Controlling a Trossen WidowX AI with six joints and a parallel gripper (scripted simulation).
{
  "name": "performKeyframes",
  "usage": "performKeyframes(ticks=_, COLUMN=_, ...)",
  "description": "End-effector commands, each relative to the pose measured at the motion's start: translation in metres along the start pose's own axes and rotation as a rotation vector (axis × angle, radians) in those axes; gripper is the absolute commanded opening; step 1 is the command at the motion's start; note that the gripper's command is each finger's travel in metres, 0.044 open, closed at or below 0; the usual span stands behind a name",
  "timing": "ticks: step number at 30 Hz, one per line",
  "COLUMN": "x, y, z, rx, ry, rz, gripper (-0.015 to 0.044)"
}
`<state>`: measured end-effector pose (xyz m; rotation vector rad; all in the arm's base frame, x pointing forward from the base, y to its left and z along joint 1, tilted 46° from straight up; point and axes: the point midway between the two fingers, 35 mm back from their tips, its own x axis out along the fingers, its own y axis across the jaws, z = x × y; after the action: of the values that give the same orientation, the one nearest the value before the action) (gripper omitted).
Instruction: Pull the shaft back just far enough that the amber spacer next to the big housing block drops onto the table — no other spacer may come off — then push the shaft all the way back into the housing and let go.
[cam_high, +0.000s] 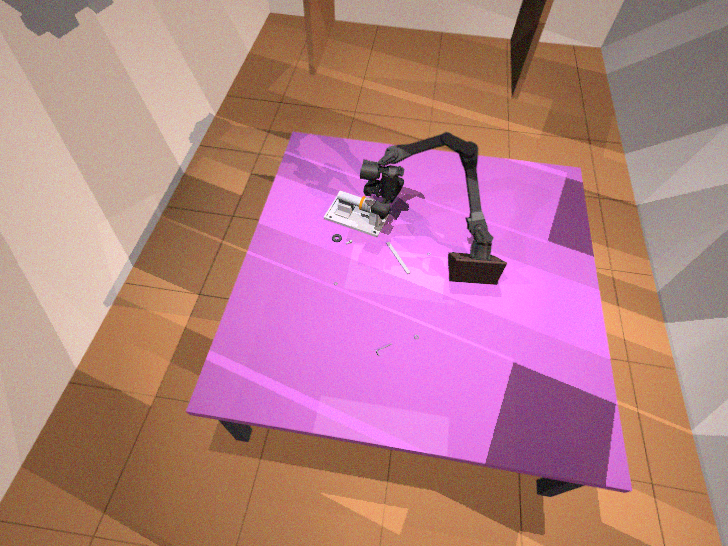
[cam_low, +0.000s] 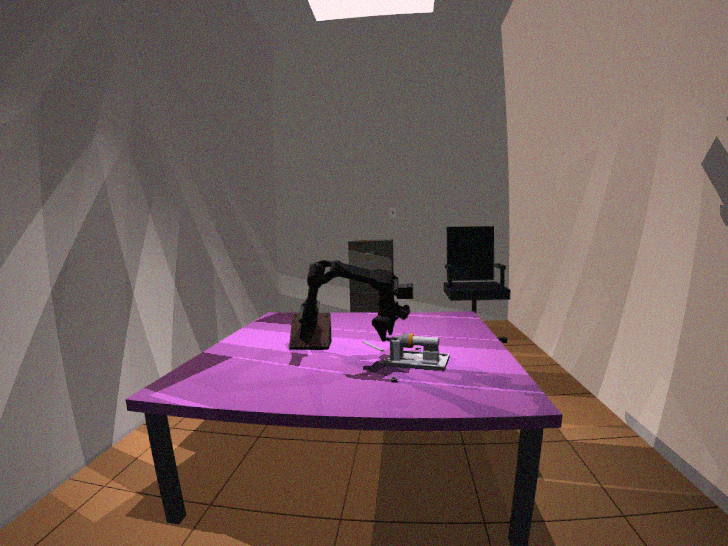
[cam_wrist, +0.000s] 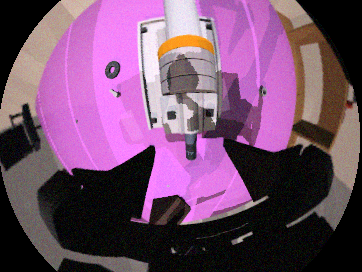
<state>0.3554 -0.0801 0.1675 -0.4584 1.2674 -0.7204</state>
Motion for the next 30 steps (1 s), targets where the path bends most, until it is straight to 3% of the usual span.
performKeyframes(ticks=1, x=0.007, y=-0.001, z=-0.001, rx=-0.003, ry=0.001, rz=-0.002, gripper=0.0440)
performKeyframes(ticks=30, x=0.019, y=-0.002, z=-0.001, rx=-0.003, ry=0.000, rz=-0.003, gripper=0.0440)
